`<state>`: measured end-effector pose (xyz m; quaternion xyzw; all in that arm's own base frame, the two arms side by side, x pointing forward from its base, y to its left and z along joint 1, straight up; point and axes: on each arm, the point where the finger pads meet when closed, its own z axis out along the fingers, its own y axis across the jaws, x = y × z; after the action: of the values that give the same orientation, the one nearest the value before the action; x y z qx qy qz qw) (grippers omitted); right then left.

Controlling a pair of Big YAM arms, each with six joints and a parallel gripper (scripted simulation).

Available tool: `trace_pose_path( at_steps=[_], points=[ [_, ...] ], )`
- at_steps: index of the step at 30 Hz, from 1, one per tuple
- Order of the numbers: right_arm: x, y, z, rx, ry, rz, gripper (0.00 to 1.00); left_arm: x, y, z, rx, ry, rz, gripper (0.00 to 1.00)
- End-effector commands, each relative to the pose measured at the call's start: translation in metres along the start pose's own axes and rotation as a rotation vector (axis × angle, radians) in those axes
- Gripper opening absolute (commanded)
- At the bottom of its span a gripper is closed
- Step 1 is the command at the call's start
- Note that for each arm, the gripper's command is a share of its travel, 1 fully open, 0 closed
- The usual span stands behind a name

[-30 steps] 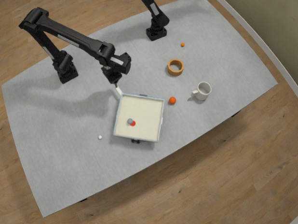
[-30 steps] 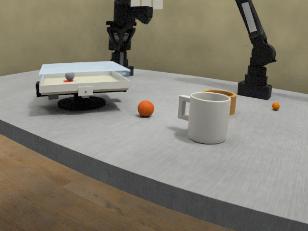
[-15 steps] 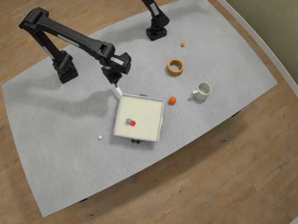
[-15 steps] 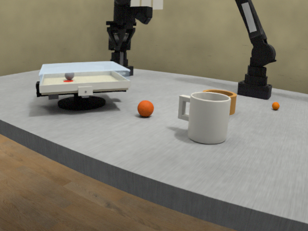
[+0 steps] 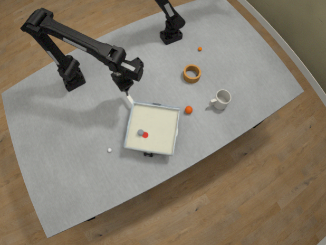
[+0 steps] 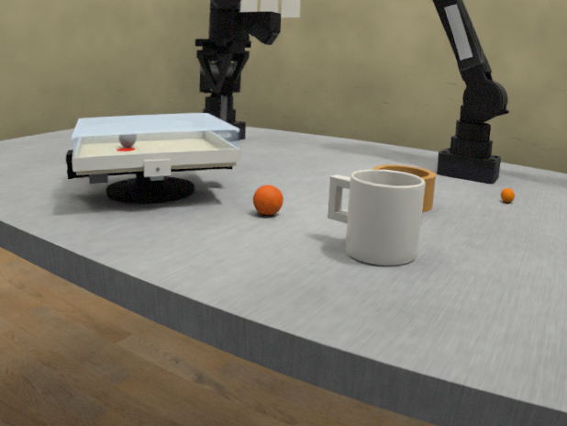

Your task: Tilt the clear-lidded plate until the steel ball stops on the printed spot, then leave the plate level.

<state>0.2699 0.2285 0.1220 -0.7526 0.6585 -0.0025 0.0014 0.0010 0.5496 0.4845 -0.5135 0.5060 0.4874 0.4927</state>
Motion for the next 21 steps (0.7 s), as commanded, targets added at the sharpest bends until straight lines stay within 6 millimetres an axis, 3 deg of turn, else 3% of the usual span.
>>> trace_pose_path(
  at_steps=[1, 21],
  points=[
    [-0.0225, -0.0145, -0.0160, 0.025, -0.027, 0.003, 0.00, -0.0159, 0.0066, -0.0053, -0.009, -0.039, 0.013, 1.00],
    [-0.0228, -0.0147, -0.0172, 0.023, -0.026, 0.003, 0.00, -0.0159, 0.0066, -0.0053, -0.009, -0.039, 0.013, 1.00]
  ],
)
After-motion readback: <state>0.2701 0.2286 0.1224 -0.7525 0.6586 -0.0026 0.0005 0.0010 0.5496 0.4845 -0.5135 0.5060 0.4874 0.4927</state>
